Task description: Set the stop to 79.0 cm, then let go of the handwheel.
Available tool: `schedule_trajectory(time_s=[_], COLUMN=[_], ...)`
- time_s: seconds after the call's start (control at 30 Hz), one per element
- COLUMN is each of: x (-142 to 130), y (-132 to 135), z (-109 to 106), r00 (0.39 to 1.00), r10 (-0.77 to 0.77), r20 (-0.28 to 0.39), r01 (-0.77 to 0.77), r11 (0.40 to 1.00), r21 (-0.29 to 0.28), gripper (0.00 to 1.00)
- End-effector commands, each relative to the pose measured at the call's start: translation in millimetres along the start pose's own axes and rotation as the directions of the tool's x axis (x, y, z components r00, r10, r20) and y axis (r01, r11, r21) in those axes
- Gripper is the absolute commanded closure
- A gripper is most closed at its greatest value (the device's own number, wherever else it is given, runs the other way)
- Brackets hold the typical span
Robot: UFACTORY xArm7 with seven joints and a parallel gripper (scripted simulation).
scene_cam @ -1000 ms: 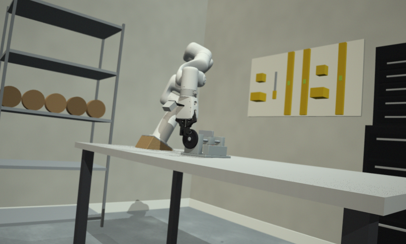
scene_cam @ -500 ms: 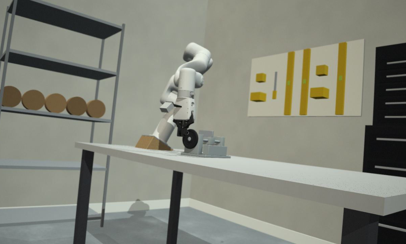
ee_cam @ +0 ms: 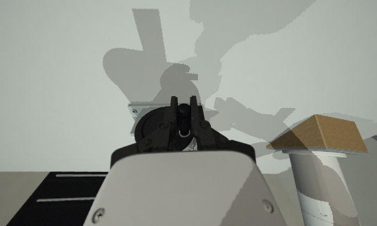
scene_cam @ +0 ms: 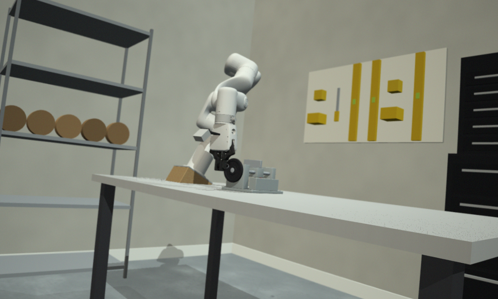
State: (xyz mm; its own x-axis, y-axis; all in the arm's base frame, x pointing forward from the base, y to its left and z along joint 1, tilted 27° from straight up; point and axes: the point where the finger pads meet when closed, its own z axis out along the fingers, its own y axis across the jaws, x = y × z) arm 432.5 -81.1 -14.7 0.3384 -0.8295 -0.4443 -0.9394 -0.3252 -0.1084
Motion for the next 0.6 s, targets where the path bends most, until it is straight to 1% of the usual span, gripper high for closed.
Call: schedule_trajectory(time_s=[0.0, 0.4, 0.57], x=[1.4, 1.5, 1.5], y=[2.0, 0.4, -1.7], z=[4.4, 24.2, 28.3], r00=[1.0, 1.0, 1.0], r10=[0.001, 0.0, 0.0], r20=[-0.003, -0.003, -0.003], r01=[0.0, 0.0, 0.0], r11=[1.0, 1.0, 1.0], r21=[0.003, 0.003, 0.003], gripper=[0.94, 0.94, 0.94])
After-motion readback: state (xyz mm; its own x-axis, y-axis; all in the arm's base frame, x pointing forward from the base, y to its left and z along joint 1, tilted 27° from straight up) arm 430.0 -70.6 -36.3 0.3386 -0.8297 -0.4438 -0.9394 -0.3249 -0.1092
